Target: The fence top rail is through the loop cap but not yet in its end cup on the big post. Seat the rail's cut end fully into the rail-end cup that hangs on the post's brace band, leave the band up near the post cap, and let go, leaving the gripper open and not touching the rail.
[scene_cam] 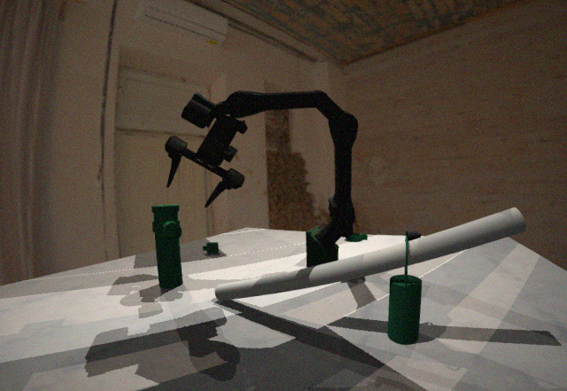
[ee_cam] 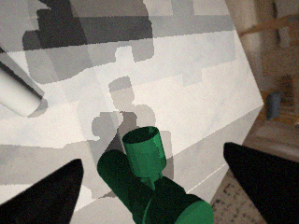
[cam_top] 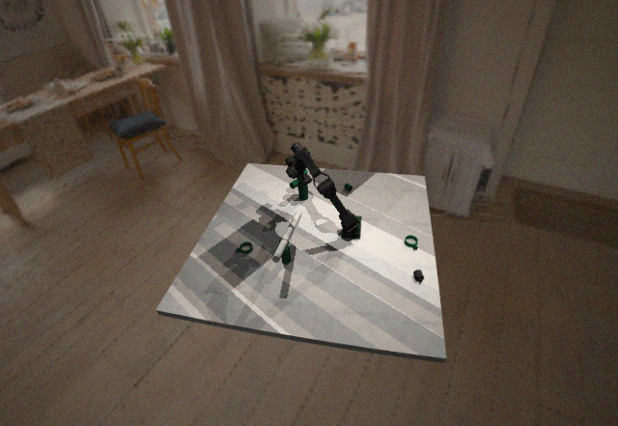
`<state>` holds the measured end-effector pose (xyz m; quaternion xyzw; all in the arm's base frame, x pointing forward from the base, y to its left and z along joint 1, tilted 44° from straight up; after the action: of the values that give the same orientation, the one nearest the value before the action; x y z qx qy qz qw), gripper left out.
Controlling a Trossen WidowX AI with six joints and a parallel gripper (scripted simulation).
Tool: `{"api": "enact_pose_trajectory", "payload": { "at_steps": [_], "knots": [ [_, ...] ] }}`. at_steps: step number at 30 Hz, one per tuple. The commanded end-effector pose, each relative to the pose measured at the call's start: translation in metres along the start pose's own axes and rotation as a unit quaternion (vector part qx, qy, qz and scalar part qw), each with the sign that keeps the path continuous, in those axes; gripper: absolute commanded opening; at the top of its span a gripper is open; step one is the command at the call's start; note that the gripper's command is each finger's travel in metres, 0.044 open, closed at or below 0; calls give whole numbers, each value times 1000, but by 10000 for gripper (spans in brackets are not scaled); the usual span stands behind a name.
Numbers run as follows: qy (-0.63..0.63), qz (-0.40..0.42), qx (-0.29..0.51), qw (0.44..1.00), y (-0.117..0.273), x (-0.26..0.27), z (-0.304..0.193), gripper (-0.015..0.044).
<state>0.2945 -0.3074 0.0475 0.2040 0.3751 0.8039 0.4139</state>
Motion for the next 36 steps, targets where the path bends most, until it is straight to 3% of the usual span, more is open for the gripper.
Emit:
{"api": "enact_pose_trajectory", "payload": {
  "at_steps": [1,36],
  "knots": [
    [86,2,13,996,-16,-10,-20,440],
    [87,2,13,996,-71,4,-24,440]
  ]
}}
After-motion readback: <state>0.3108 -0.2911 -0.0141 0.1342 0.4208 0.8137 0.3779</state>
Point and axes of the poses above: the point midway between the two fingers, 35 mm back from their tips, its own y axis back along the fingers, its own x axis across the jaws, z = x × y, the point moved 4 cm from there along y, back along the fingers, and after that the axes turned 2 degrees about -y, right-handed, at the moved point
